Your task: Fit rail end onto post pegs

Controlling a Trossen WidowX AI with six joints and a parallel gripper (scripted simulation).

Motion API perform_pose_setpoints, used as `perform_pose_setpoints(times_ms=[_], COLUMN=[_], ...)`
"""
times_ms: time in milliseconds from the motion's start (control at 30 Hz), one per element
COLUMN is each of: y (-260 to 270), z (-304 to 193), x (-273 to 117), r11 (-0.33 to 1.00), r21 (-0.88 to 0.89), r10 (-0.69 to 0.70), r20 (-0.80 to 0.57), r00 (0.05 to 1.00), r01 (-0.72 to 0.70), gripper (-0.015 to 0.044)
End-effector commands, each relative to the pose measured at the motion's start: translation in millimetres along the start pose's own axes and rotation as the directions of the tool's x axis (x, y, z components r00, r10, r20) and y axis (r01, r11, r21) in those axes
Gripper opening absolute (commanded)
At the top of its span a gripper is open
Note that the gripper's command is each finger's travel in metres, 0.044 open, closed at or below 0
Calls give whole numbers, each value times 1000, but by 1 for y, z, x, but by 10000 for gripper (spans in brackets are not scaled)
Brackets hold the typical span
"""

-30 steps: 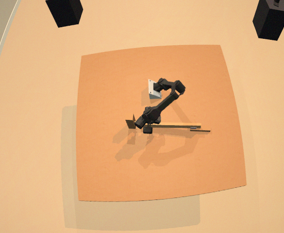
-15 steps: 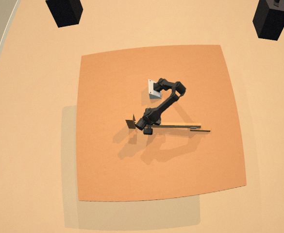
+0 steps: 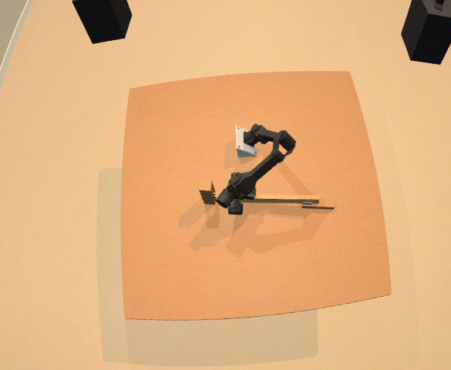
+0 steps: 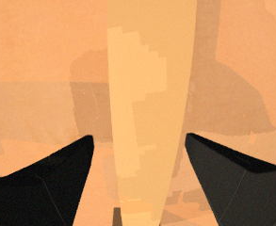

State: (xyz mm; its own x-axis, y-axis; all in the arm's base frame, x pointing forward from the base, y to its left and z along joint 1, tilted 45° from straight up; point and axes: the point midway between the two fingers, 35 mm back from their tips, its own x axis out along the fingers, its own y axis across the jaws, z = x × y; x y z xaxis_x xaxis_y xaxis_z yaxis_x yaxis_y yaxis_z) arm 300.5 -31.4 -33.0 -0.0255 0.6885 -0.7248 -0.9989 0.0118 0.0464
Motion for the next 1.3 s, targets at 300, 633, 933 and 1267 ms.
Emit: perform_pose_setpoints(times_ms=[300, 633, 933, 1267], y=[2, 2, 1, 1], z=[0, 0, 0, 0], x=[2, 2, 0, -6], r11=[1000, 1000, 1000, 1000], r21=[8, 8, 8, 8], r10=[4, 4, 4, 4], r20=[6, 6, 6, 6], r00=[1000, 1000, 1000, 1000], r01=[-4, -4, -4, -4], gripper=[53, 0, 0, 0])
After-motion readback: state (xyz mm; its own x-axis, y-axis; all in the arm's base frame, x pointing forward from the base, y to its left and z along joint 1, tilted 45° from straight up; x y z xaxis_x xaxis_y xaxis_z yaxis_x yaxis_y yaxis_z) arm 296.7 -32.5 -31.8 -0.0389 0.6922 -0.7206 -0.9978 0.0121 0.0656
